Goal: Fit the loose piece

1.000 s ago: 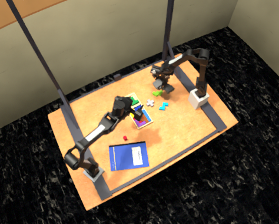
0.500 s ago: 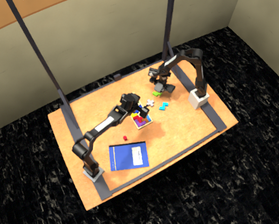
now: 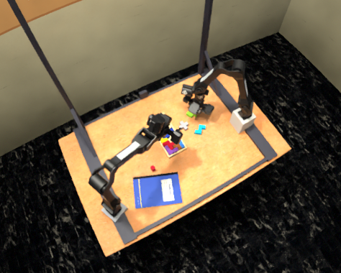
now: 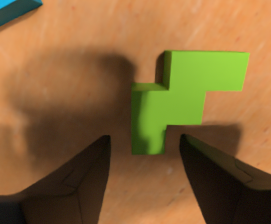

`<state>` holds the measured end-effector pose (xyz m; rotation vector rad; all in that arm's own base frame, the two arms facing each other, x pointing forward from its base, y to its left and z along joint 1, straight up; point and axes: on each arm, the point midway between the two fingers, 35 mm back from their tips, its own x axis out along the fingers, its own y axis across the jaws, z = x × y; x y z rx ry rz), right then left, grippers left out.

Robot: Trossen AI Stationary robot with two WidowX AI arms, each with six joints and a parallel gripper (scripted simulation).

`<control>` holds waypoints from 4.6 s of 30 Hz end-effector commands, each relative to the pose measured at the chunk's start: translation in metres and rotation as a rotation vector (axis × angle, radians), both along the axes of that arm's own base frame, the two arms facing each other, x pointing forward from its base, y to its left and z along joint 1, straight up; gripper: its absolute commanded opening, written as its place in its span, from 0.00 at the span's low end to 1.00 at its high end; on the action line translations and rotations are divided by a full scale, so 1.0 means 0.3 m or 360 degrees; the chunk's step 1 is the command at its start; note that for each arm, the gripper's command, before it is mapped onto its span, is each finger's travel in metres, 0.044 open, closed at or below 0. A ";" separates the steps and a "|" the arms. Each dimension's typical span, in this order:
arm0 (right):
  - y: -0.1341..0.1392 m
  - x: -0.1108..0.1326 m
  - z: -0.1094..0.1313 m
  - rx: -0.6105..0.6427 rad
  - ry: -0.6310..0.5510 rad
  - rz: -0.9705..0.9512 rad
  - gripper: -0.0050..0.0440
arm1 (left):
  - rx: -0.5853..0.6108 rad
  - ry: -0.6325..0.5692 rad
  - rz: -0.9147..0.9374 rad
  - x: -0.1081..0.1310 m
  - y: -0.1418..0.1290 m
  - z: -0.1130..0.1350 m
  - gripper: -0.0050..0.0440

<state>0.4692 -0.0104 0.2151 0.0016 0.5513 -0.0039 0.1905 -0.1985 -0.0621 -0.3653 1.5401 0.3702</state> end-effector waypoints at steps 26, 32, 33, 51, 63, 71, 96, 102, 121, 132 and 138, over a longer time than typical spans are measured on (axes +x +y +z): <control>-0.002 0.001 0.033 -0.0002 -0.0034 0.0000 1.00 | -0.0029 -0.0026 0.0000 0.013 -0.016 -0.008 0.25; -0.002 0.001 0.033 -0.0002 -0.0034 0.0000 1.00 | -0.0029 -0.0026 0.0000 0.013 -0.016 -0.008 0.19; -0.002 0.001 0.033 -0.0002 -0.0034 0.0000 1.00 | -0.0029 -0.0026 0.0000 0.013 -0.016 -0.008 0.18; -0.004 -0.004 0.025 -0.0003 -0.0023 0.0001 1.00 | -0.0051 -0.0047 0.0001 0.022 -0.025 0.176 0.06; -0.013 -0.334 0.127 -0.0004 0.0000 0.0009 1.00 | -0.0030 -0.0027 0.0000 0.012 -0.014 0.160 0.00; -0.009 -0.544 0.144 -0.0005 -0.0007 0.0013 1.00 | -0.0030 -0.0027 0.0000 0.012 -0.014 0.160 0.00; 0.007 -0.860 0.048 -0.0002 0.0010 0.0014 1.00 | -0.0023 -0.0026 -0.0001 0.378 0.024 0.199 0.00; 0.008 -0.860 0.054 -0.0003 0.0003 0.0015 1.00 | -0.0022 -0.0020 -0.0001 0.529 0.094 0.205 0.00; 0.008 -0.858 0.064 -0.0003 -0.0007 0.0015 1.00 | -0.0023 -0.0053 -0.0016 0.823 0.316 0.223 0.00; 0.008 -0.858 0.064 -0.0003 -0.0007 0.0015 1.00 | -0.0013 -0.0055 -0.0758 0.822 0.315 0.223 0.00; 0.008 -0.858 0.064 -0.0003 -0.0007 0.0015 1.00 | -0.0008 -0.0056 -0.1110 0.822 0.315 0.223 0.00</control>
